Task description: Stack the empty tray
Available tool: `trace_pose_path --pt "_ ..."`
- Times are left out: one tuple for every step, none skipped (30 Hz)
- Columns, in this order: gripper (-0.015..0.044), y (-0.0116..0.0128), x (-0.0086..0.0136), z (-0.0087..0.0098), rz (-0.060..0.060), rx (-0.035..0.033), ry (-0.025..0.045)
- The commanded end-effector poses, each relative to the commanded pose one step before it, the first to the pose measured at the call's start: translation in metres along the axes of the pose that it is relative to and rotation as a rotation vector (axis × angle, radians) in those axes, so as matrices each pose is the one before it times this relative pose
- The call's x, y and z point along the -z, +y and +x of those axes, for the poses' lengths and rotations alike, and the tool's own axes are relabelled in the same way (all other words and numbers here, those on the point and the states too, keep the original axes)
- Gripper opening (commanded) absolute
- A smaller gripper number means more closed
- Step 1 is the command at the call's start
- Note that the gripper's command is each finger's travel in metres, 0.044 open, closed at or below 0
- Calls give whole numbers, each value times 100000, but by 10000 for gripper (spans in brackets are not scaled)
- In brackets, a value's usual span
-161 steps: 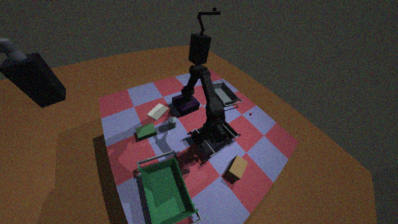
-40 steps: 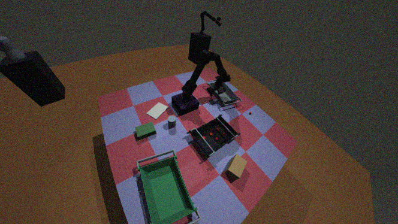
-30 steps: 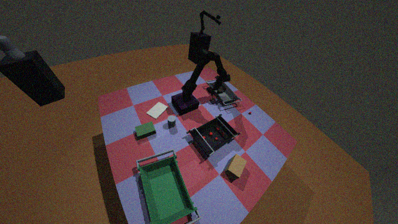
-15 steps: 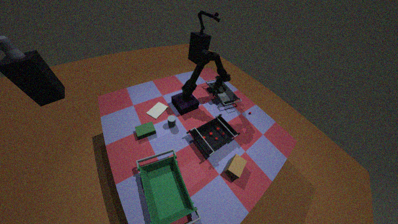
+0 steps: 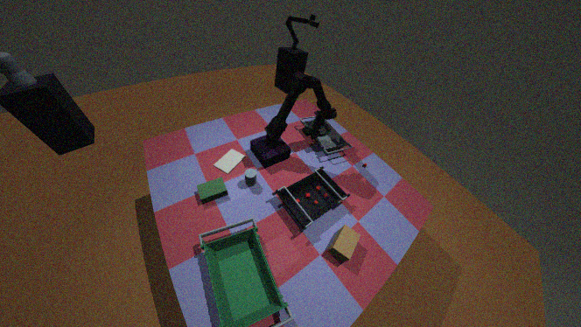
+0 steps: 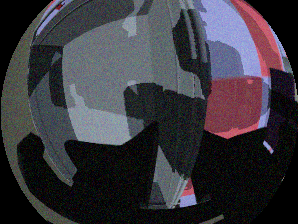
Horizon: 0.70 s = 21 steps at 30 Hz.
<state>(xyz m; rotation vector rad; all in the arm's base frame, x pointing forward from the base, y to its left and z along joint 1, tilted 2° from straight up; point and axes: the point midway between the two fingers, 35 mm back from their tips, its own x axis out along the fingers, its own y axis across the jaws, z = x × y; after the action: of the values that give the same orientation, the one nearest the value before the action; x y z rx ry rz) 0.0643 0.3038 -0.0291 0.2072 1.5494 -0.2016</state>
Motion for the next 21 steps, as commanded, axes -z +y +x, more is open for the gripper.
trace_pose_path --pt "13 -277 -1 -36 73 1269 41" --pt "7 35 2 -237 0 -4 0" --pt "0 48 3 -354 0 -6 1" --pt "0 58 4 -484 0 -7 1" --pt "0 56 3 -559 0 -7 1" --pt "0 49 3 -638 0 -7 1" --pt "0 36 2 -704 0 -6 1" --pt "0 18 1 -742 0 -5 1" --pt "0 -3 0 -759 0 -3 1" --pt "0 -24 -1 -767 0 -2 1" --pt "0 -46 -3 -773 0 0 1" --pt "0 -68 -4 -774 0 2 0" --pt "0 -69 -4 -615 0 3 0" --pt "0 -49 -3 -374 0 2 0" --pt "0 -17 -1 -125 0 1 0" --pt "0 0 0 0 0 0 0" --pt "0 0 0 0 0 0 0" --pt "0 0 0 0 0 0 0" --pt "0 0 0 0 0 0 0" --pt "0 34 2 -69 0 -3 0" --pt "0 65 4 -133 0 -5 0"
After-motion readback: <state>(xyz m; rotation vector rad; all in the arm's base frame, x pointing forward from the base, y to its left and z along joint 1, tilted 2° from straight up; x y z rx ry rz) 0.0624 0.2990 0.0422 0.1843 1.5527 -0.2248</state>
